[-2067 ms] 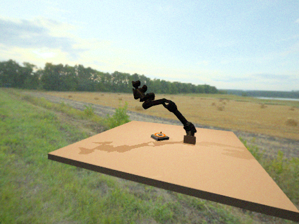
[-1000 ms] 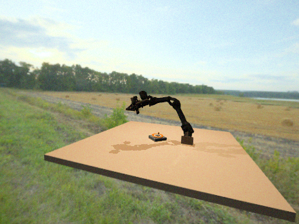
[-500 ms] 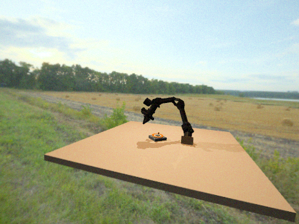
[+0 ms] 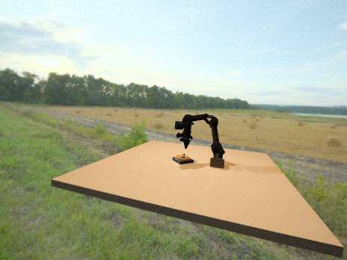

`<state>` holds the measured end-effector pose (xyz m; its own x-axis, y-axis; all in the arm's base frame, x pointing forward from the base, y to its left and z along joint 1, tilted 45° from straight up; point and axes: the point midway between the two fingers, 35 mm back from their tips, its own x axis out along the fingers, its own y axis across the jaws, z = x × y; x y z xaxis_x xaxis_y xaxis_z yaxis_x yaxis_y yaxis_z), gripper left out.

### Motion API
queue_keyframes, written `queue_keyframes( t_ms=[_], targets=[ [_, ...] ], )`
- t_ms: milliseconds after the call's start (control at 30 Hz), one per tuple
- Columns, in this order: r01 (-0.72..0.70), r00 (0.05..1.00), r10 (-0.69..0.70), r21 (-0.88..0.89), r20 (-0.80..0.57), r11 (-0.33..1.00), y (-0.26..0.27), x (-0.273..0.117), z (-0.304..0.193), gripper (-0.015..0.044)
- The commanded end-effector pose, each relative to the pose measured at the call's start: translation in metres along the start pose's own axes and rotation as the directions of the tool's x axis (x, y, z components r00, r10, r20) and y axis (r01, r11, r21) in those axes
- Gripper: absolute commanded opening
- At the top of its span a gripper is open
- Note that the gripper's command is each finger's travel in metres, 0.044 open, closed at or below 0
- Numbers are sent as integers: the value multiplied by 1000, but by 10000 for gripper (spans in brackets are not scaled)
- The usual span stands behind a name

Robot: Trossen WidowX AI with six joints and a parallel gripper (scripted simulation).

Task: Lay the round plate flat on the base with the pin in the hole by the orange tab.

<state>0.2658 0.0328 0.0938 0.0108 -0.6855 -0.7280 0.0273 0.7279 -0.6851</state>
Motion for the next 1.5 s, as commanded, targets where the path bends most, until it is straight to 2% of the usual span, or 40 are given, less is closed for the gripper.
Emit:
queue_keyframes(
  t_ms=[0, 167, 500, 1467],
  targets=[
    [28, 999, -28, -9, -28, 1000, -9, 2, -8, 0],
    [28, 999, -28, -9, -28, 1000, -9, 7, -7, 0],
    [29, 999, -29, -9, -28, 1000, -11, 49, -8, 0],
    [29, 999, -30, -7, -26, 1000, -12, 51, 24, 0]
  ],
)
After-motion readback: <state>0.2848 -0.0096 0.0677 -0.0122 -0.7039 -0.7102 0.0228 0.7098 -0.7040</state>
